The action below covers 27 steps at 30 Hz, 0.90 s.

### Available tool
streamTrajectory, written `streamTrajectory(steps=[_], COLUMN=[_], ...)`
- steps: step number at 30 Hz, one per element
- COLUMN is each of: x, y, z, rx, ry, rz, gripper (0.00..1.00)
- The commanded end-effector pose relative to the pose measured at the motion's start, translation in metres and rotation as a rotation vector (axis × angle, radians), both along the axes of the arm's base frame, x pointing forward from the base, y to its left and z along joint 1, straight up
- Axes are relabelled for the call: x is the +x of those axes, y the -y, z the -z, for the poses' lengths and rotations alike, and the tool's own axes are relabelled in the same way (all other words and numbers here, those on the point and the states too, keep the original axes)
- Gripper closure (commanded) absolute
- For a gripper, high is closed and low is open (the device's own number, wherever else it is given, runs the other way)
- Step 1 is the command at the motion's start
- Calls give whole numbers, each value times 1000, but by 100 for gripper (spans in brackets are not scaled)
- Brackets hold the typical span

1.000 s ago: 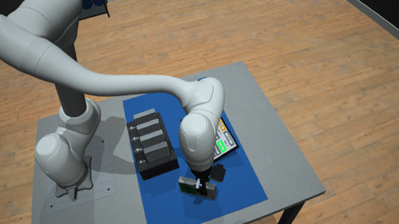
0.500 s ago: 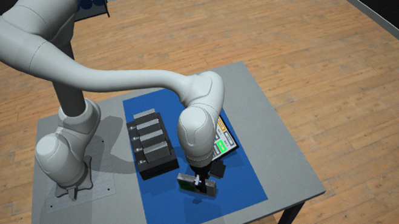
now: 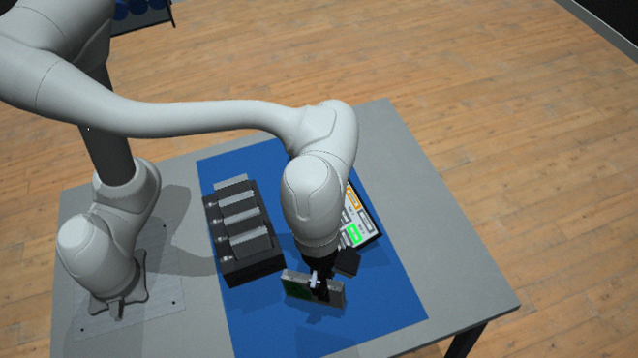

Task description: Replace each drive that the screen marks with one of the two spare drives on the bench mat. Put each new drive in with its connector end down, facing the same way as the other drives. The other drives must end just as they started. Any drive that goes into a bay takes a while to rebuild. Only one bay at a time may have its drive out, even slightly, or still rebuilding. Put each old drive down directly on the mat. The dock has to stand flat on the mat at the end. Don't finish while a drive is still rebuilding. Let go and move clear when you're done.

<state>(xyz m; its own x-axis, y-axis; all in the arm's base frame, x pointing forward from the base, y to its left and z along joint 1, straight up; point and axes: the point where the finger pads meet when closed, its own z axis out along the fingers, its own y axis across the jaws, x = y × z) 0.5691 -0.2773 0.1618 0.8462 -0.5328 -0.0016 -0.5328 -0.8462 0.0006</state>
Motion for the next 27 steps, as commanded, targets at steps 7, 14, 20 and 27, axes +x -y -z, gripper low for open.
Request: streamTrajectory(steps=[7,14,20,27], x=[0,0,0,0], y=[0,0,0,0], z=[-29,-45,-64,-83], rx=[0,0,0,0], ry=[1,1,1,1], rz=[0,0,0,0], gripper=[90,90,90,90])
